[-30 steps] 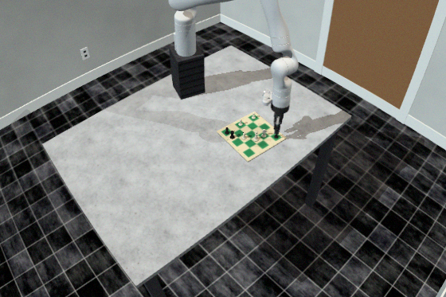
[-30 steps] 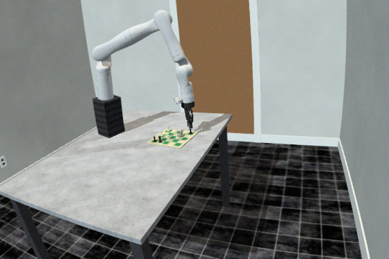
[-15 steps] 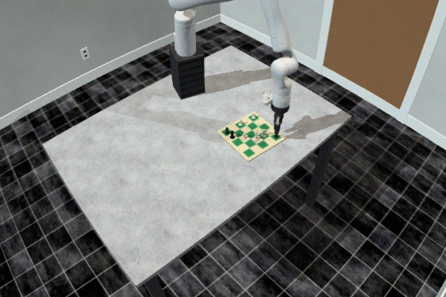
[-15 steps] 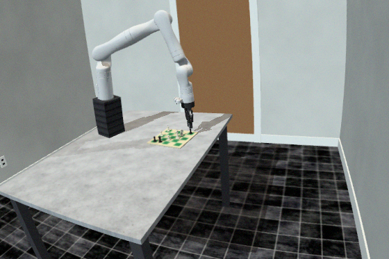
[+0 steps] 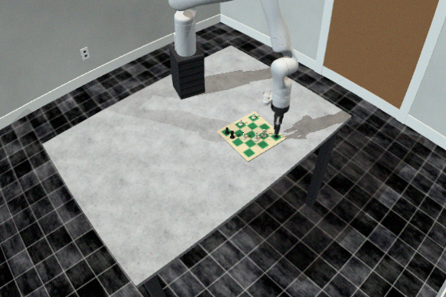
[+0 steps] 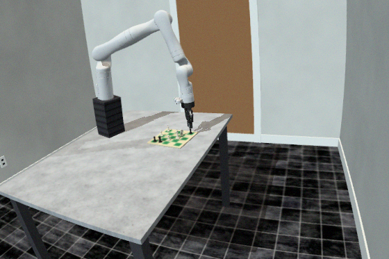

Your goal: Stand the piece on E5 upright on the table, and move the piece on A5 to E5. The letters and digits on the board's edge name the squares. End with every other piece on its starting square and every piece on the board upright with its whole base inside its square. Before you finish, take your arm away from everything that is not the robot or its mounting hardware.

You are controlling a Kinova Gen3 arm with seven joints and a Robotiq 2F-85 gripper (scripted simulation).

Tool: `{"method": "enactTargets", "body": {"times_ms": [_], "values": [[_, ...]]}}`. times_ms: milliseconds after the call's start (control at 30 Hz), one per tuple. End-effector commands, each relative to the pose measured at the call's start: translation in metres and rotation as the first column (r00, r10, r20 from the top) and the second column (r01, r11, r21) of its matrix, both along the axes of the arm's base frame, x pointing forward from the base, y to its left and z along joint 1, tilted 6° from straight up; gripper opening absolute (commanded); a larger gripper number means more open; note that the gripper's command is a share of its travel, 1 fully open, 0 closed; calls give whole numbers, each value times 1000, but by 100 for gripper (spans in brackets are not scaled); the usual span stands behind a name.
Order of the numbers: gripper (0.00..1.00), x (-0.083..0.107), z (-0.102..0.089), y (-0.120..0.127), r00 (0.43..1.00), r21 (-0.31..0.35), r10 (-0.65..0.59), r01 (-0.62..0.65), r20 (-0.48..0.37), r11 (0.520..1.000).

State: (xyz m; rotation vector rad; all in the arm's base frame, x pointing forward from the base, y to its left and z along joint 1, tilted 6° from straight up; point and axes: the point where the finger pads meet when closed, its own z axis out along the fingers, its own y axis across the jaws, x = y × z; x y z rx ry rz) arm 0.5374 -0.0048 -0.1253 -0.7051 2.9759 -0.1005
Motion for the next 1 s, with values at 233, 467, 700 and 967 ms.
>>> {"method": "enactTargets", "body": {"times_ms": [233,467,700,967], "values": [[34,1,1,0,1000,0,0,0,2,1000],[34,1,-2,0,1000,0,0,0,2,1000],[34,2,-14,-1,1000,0,0,0,2,1000],[34,4,-28,-1,1000,0,0,0,2,1000]]}}
